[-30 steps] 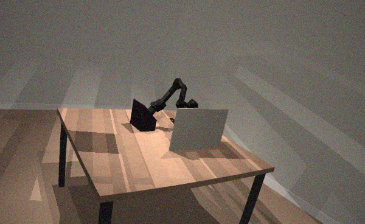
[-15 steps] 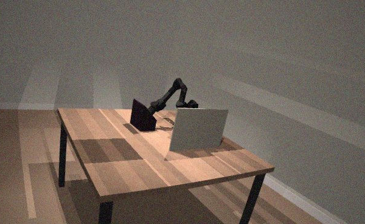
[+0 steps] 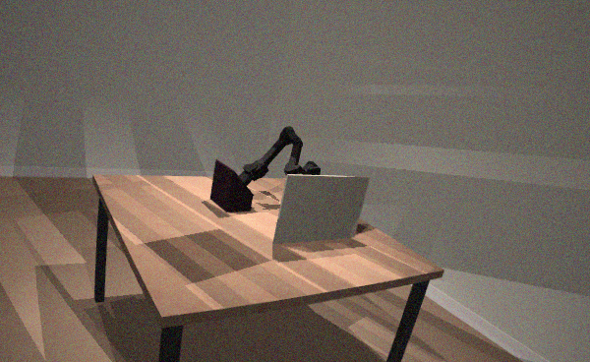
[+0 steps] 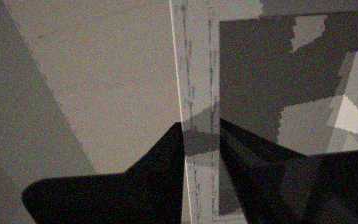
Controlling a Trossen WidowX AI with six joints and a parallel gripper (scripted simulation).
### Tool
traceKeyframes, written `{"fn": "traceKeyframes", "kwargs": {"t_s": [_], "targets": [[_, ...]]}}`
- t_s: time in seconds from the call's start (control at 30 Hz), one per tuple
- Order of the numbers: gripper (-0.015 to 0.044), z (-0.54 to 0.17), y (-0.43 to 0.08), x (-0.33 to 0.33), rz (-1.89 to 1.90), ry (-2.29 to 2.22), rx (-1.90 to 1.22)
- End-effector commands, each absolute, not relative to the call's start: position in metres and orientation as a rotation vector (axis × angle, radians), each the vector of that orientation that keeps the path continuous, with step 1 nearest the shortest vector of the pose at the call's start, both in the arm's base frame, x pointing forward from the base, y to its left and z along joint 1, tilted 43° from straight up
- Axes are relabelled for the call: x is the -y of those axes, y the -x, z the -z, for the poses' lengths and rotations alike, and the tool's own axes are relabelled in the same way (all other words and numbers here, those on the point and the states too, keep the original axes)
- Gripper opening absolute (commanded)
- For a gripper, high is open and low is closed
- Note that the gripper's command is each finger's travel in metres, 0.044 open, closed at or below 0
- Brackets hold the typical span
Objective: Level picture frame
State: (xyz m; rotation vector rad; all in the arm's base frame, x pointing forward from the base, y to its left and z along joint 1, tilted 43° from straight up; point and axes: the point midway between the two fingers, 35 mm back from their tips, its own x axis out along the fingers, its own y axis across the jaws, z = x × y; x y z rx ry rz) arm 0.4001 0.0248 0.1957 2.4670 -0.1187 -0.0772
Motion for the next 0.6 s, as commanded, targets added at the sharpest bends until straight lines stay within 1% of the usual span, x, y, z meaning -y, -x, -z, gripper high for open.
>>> {"fn": "traceKeyframes", "kwargs": {"t_s": [0.0,0.57], "targets": [[0.0000,-0.1954,-0.4001,-0.0252,0.077,-2.462,0.118],[0.0000,-0.1957,-0.4001,-0.0253,0.083,-2.352,0.112]]}}
